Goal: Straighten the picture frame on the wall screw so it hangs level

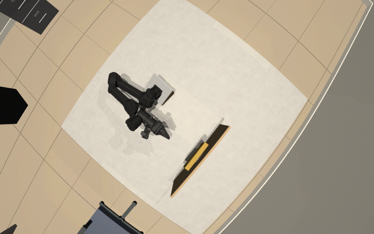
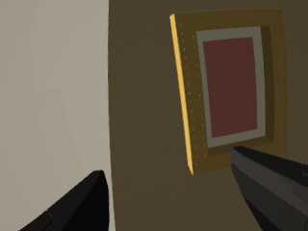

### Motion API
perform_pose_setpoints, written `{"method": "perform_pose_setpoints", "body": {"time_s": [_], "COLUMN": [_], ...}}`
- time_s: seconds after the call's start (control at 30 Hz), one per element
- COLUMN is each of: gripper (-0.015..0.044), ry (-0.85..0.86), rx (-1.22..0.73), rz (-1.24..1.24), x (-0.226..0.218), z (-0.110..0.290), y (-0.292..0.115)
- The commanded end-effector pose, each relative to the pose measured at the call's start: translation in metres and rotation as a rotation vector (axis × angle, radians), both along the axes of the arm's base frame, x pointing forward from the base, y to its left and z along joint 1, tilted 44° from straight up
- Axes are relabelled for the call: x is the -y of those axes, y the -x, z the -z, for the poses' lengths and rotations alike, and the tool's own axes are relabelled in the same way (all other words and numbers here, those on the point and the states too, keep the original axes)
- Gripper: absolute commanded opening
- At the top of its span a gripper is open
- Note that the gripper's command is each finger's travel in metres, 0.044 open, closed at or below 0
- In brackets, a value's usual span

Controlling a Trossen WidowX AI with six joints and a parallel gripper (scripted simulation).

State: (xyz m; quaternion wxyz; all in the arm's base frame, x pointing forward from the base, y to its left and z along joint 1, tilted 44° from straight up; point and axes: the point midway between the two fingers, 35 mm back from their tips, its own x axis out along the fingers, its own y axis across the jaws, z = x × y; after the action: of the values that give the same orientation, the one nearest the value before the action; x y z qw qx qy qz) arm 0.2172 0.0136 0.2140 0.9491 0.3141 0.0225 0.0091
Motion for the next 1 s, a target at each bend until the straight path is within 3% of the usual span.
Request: {"method": "perform_pose_setpoints", "body": {"time_s": [0.0, 0.27, 0.77, 0.97], "gripper": [0.026, 0.026, 0.026, 0.026], "ry": [0.005, 0.003, 0.003, 0.003], "rx": [-0.022, -0.019, -0.019, -0.018], "rz": [0.004, 0.006, 0.006, 0.006], "x": [0.005, 0.021, 0.021, 0.021], "z": [0.017, 0.041, 0.04, 0.035], "y": [-0.022, -0.048, -0.05, -0.071]}}
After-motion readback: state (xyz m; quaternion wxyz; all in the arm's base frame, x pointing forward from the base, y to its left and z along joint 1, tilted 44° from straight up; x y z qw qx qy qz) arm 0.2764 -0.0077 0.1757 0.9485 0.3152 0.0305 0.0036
